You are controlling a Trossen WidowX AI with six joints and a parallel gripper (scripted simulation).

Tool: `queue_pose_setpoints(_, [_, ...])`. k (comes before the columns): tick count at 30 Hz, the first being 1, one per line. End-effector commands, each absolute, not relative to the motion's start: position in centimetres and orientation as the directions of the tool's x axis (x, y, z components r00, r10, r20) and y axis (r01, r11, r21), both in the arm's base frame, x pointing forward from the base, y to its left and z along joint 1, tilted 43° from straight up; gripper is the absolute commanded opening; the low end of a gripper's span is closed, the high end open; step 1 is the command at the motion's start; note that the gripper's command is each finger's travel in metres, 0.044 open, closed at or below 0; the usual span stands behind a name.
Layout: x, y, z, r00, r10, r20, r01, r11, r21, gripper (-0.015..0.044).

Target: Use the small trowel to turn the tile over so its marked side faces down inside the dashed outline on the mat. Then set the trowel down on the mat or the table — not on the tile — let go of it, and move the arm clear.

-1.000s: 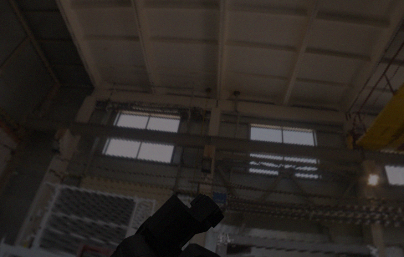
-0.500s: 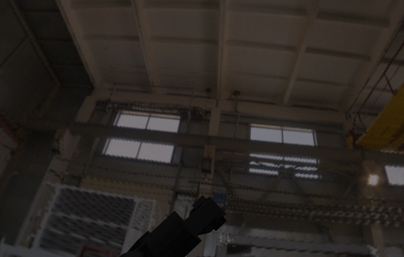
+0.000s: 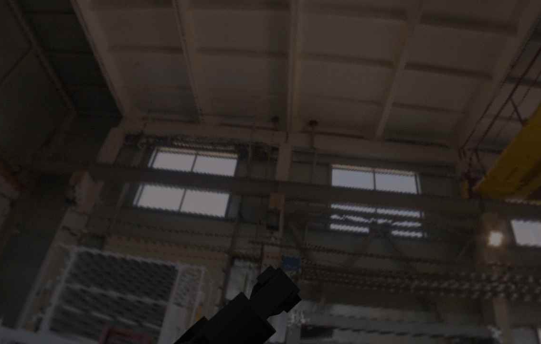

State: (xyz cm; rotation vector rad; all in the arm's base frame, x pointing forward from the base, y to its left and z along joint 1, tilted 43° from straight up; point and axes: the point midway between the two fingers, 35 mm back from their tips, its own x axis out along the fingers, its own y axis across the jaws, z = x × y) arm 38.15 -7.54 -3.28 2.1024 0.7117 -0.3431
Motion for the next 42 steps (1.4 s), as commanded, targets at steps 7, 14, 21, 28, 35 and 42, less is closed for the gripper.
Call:
queue_pose_setpoints(7, [38.2, -6.3, -2.0, 0.802, 0.361, -0.476, 0.597, -0.460, 0.657, 0.0000])
queue_pose_setpoints(14, [38.1, -5.4, -1.3, 0.802, 0.362, -0.475, 0.597, -0.461, 0.656, 0.0000])
queue_pose_setpoints(21, [38.1, -4.9, -0.8, 0.802, 0.365, -0.473, 0.597, -0.465, 0.654, 0.0000])
queue_pose_setpoints(28, [38.0, -6.2, 0.1, 0.801, 0.413, -0.434, 0.598, -0.522, 0.608, 0.0000])
queue_pose_setpoints(35, [37.9, -6.7, 2.4, 0.801, 0.414, -0.433, 0.598, -0.523, 0.607, 0.0000])
queue_pose_setpoints(42, [37.8, -6.3, 4.7, 0.801, 0.414, -0.433, 0.599, -0.524, 0.606, 0.0000])
